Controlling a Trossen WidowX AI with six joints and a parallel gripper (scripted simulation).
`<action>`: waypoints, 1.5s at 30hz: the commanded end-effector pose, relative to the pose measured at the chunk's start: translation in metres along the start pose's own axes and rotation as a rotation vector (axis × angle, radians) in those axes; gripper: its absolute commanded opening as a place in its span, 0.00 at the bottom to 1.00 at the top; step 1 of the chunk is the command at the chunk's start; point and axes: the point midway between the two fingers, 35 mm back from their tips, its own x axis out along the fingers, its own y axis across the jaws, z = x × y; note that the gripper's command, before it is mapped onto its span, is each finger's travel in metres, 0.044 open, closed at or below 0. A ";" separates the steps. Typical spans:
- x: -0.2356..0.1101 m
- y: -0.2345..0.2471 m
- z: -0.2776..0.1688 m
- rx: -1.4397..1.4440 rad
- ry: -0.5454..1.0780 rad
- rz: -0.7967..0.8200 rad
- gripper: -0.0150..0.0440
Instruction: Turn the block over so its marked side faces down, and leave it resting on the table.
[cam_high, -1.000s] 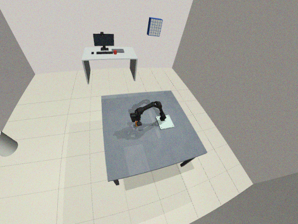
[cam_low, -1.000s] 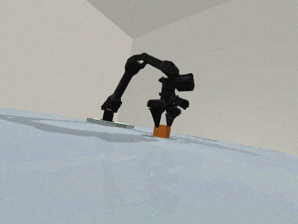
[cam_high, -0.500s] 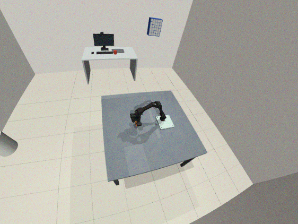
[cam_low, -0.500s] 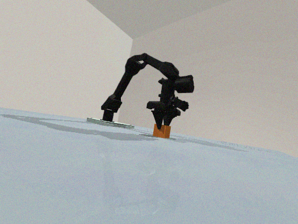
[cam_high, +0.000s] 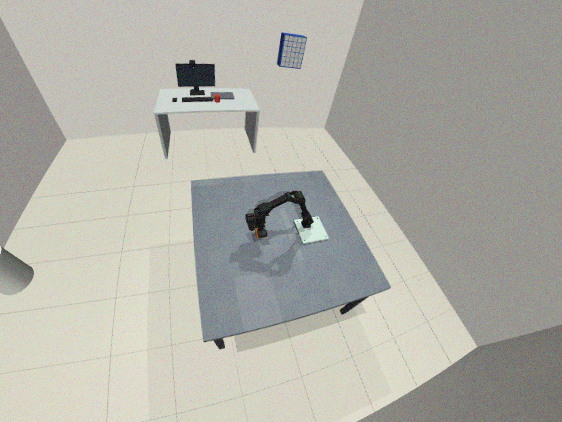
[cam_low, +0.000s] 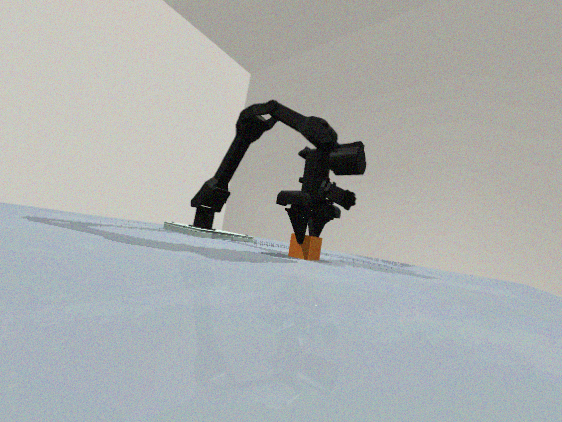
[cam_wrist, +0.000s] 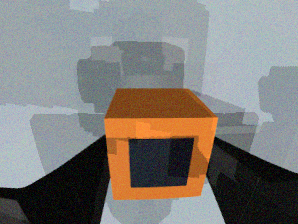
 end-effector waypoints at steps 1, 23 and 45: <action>-0.007 0.000 -0.001 0.001 0.004 -0.004 0.30; -0.023 0.000 0.002 0.000 -0.161 -0.005 0.25; -0.021 0.000 -0.004 0.000 -0.479 -0.005 0.25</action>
